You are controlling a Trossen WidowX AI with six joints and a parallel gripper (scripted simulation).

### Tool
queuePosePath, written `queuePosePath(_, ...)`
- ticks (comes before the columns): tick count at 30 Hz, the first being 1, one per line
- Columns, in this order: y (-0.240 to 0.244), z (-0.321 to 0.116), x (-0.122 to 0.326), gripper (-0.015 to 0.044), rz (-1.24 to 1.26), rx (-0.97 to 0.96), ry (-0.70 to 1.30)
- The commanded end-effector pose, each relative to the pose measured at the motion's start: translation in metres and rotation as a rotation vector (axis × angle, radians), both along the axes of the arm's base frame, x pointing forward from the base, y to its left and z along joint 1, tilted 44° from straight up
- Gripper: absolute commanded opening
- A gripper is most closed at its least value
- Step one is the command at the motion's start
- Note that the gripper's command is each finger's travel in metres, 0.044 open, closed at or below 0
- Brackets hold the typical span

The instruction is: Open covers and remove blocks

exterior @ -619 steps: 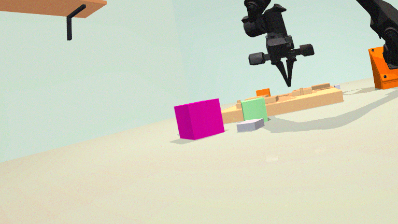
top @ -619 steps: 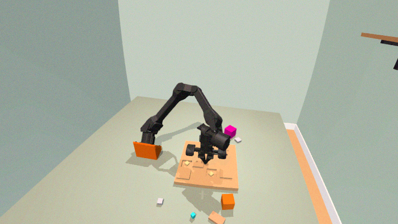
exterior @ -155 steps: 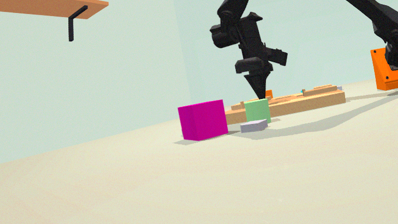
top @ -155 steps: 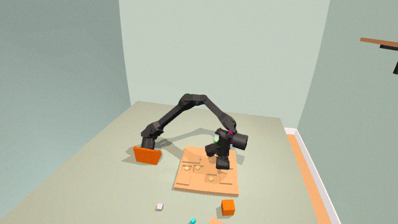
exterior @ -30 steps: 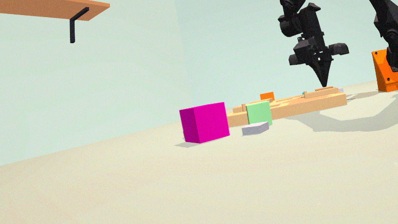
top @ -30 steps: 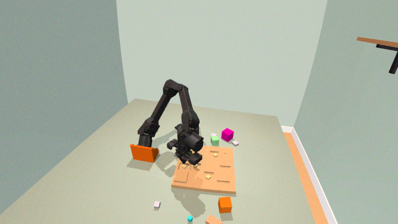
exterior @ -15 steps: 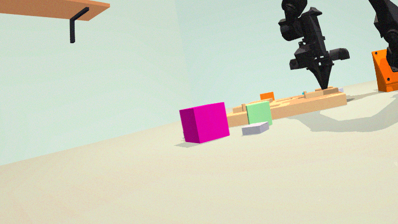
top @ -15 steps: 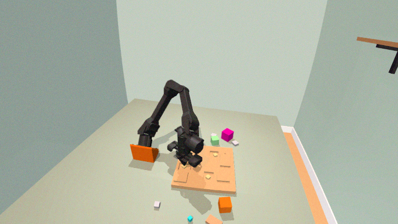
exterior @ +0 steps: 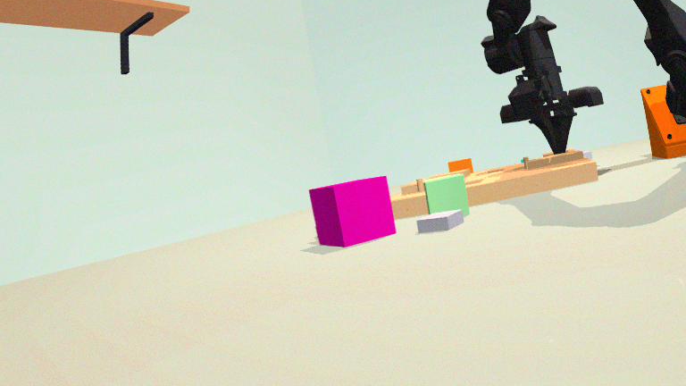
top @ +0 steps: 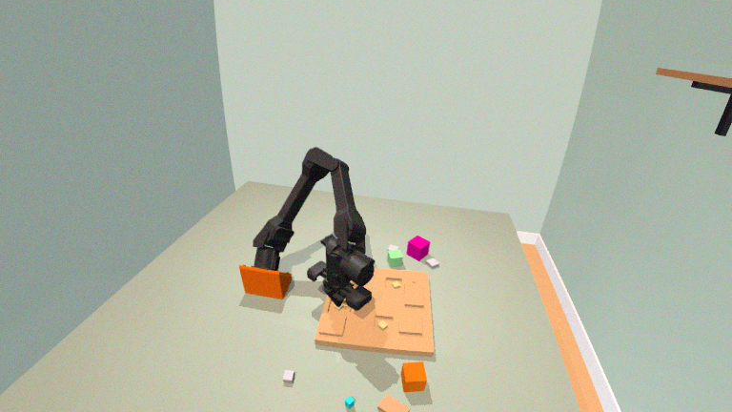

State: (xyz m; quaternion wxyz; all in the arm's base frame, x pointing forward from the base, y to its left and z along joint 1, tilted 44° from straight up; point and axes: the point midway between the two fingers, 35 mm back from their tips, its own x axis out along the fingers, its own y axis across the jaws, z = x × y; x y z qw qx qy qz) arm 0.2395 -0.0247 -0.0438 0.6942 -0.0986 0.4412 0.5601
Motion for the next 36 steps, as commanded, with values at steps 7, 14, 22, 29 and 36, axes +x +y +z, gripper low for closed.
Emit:
queuePosePath(7,-0.0035,-0.0068,-0.0007,0.0,-0.001,0.003,0.004)
queuePosePath(14,-0.0035,-0.0068,-0.0009,0.0,-0.002,0.003,0.005)
queuePosePath(22,-0.0035,-0.0068,-0.0009,0.0,-0.002,0.003,0.005)
queuePosePath(29,-0.0036,-0.0069,-0.001,0.0,-0.002,0.003,0.005)
queuePosePath(36,-0.0036,-0.0069,-0.001,0.0,-0.002,0.003,0.005)
